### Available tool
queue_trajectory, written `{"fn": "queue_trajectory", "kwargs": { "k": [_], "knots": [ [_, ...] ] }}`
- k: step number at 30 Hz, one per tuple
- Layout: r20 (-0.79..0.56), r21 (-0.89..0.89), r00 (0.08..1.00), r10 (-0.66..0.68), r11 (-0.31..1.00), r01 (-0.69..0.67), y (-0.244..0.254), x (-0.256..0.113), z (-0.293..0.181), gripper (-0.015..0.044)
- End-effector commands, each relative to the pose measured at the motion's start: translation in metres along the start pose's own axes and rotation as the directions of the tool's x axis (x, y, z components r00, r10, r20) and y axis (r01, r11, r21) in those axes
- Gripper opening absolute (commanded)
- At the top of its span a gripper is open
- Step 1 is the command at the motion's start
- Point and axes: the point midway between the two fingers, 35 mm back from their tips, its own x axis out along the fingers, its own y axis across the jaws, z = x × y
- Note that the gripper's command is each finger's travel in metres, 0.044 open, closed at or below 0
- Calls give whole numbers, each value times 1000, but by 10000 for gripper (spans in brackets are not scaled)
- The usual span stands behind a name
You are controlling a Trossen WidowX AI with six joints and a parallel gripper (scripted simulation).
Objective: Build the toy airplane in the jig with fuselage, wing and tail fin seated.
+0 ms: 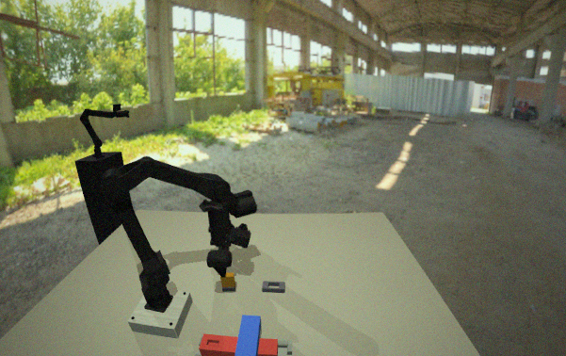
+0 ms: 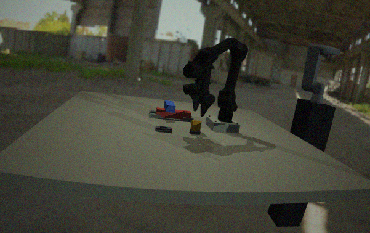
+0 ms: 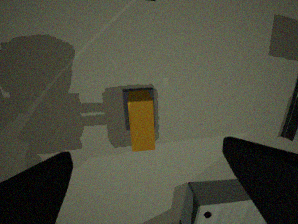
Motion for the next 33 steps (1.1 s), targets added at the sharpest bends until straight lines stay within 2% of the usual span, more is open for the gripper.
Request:
{"fn": "queue_trajectory", "kwargs": {
  "k": [1,33],
  "knots": [
    [10,6,1000,8,1000,-8,1,9,1,440],
    [10,6,1000,8,1000,-8,2,59,2,440]
  ]
}}
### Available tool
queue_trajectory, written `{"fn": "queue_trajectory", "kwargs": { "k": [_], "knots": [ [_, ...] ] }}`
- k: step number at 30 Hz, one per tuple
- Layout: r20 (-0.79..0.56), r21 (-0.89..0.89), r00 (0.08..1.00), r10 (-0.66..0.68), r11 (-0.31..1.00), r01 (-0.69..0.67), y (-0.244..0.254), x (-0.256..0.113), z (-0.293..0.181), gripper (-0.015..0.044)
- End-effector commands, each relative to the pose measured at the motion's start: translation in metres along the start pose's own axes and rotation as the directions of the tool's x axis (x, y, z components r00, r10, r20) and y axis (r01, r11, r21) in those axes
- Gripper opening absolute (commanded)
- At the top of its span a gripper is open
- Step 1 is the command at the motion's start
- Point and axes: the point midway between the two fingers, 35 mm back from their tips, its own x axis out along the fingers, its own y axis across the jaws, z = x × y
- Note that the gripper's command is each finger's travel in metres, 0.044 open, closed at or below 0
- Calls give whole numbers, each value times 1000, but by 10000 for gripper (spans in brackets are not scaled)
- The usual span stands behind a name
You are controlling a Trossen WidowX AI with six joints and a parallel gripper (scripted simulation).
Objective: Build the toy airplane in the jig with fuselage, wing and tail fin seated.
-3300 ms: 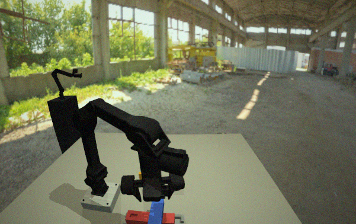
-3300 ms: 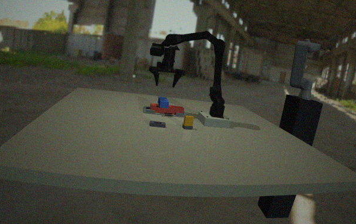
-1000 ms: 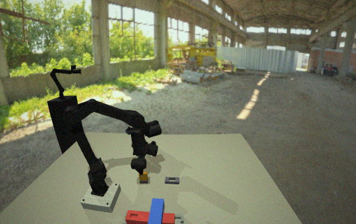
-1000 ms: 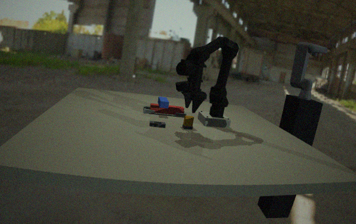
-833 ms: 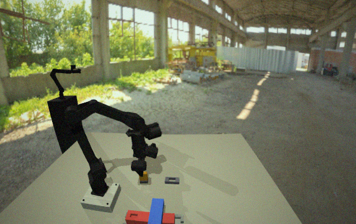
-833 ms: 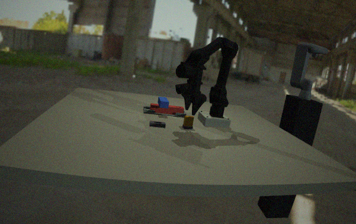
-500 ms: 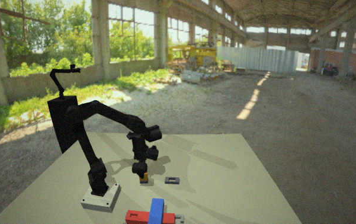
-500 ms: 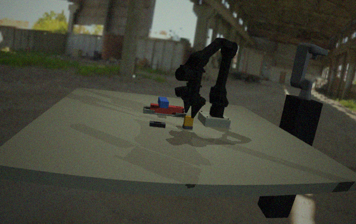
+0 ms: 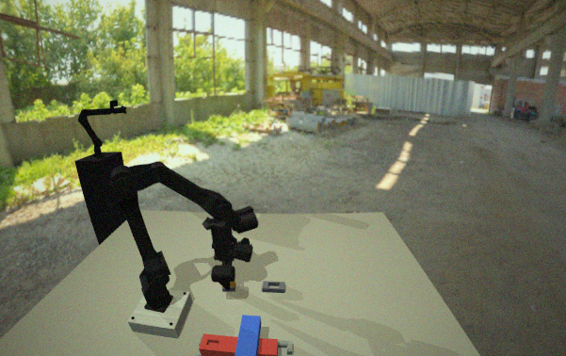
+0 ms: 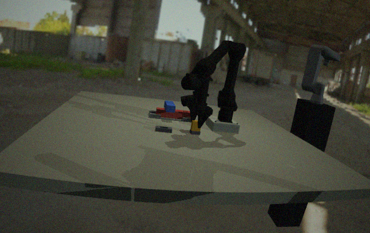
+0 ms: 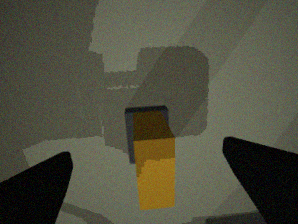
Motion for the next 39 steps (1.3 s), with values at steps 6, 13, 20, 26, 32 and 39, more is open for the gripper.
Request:
{"fn": "queue_trajectory", "kwargs": {
  "k": [6,13,20,26,32,39],
  "knots": [
    [-7,6,1000,-1,1000,1,-1,15,-3,440],
    [-7,6,1000,-1,1000,1,-1,19,-3,361],
    [-7,6,1000,-1,1000,1,-1,19,-3,177],
    [-7,6,1000,-1,1000,1,-1,19,-3,59],
    [-7,6,1000,-1,1000,1,-1,19,-3,0],
    [-12,6,1000,-13,1000,13,-1,7,-1,0]
  ]
}}
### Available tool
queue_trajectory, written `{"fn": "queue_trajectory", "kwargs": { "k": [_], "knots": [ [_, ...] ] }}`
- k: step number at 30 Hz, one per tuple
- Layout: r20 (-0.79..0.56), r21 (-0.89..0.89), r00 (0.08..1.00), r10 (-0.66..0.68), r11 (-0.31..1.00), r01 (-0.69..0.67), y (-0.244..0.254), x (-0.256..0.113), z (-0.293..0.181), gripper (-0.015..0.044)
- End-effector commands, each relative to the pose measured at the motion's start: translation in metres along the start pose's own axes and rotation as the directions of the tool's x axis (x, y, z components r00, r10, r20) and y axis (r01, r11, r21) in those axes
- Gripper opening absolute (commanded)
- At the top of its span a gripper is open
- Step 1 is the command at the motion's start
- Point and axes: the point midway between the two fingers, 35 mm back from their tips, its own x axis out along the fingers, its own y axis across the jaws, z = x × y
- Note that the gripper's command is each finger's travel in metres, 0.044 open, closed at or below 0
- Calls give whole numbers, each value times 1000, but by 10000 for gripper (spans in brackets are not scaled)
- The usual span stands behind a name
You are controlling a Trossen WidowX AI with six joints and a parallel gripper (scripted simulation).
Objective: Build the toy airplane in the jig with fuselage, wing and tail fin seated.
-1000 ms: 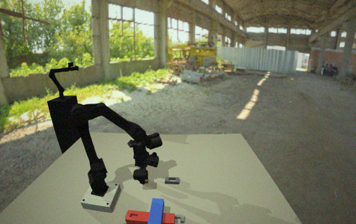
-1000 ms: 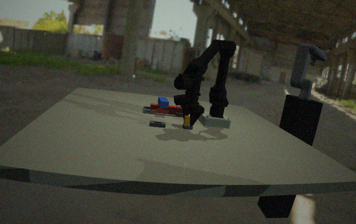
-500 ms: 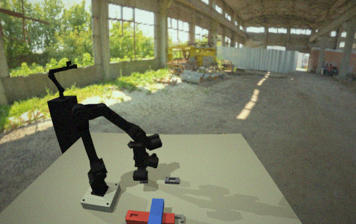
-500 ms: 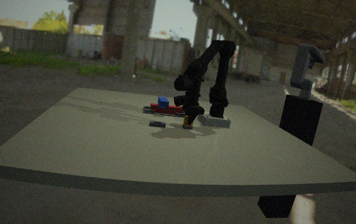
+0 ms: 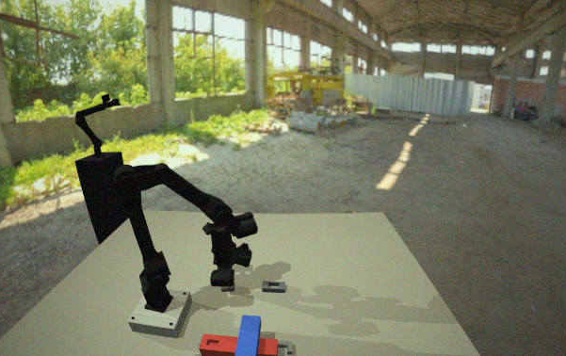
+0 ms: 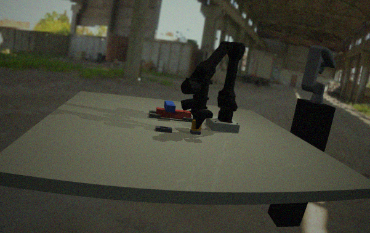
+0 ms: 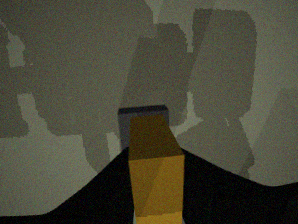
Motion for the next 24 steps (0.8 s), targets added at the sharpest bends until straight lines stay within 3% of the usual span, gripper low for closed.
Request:
{"fn": "queue_trajectory", "kwargs": {
  "k": [1,24],
  "knots": [
    [10,6,1000,-3,1000,3,2,-11,5,0],
    [16,-26,1000,1,1000,-1,4,-76,8,0]
  ]
}}
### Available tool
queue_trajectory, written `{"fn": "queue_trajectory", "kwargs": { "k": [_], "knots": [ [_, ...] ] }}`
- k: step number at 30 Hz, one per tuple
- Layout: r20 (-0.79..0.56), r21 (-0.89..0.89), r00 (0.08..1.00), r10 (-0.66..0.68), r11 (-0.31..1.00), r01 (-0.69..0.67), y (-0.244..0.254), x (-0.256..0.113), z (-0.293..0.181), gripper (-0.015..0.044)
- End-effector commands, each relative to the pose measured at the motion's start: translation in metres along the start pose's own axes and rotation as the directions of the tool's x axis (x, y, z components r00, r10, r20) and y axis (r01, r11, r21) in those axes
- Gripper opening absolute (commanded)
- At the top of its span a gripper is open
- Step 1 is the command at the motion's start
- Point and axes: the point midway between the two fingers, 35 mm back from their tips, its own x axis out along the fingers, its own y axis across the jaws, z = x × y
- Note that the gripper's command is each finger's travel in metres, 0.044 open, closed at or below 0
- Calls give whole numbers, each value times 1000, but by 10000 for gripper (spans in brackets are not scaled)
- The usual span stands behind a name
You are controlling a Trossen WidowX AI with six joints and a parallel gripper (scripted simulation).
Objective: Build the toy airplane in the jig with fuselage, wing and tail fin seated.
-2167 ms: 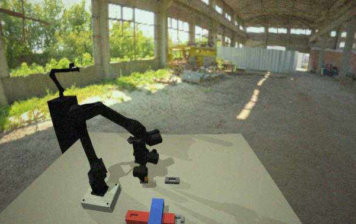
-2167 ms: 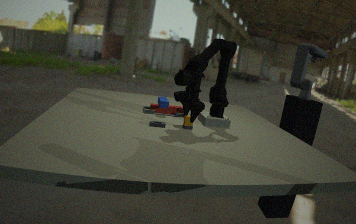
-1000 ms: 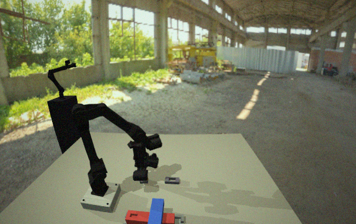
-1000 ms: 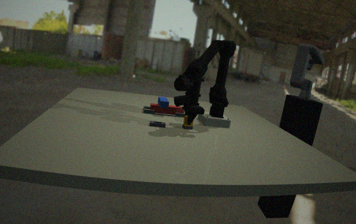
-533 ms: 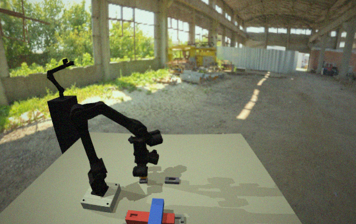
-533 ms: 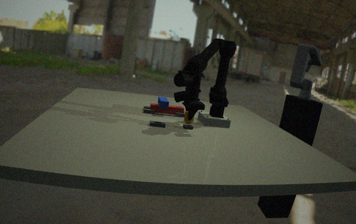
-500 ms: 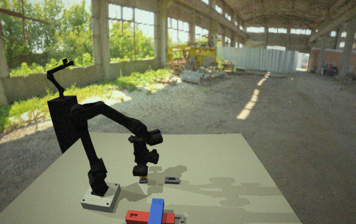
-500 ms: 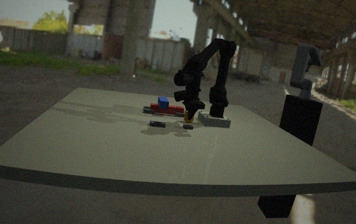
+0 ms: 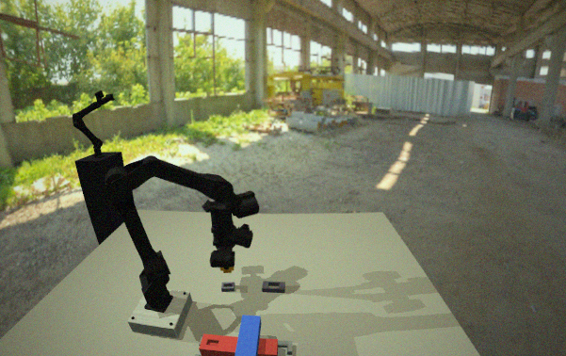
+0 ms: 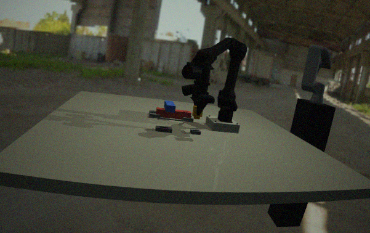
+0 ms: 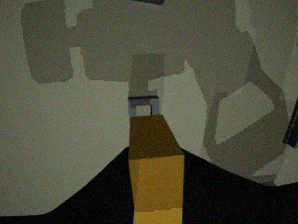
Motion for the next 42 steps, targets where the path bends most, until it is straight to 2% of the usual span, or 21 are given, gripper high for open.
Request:
{"fn": "queue_trajectory", "kwargs": {
  "k": [1,17,42],
  "knots": [
    [17,-6,1000,5,1000,-5,1,-16,2,0],
    [18,24,1000,14,1000,-15,-4,-65,-5,0],
    [21,62,1000,7,998,-8,-70,-51,17,0]
  ]
}}
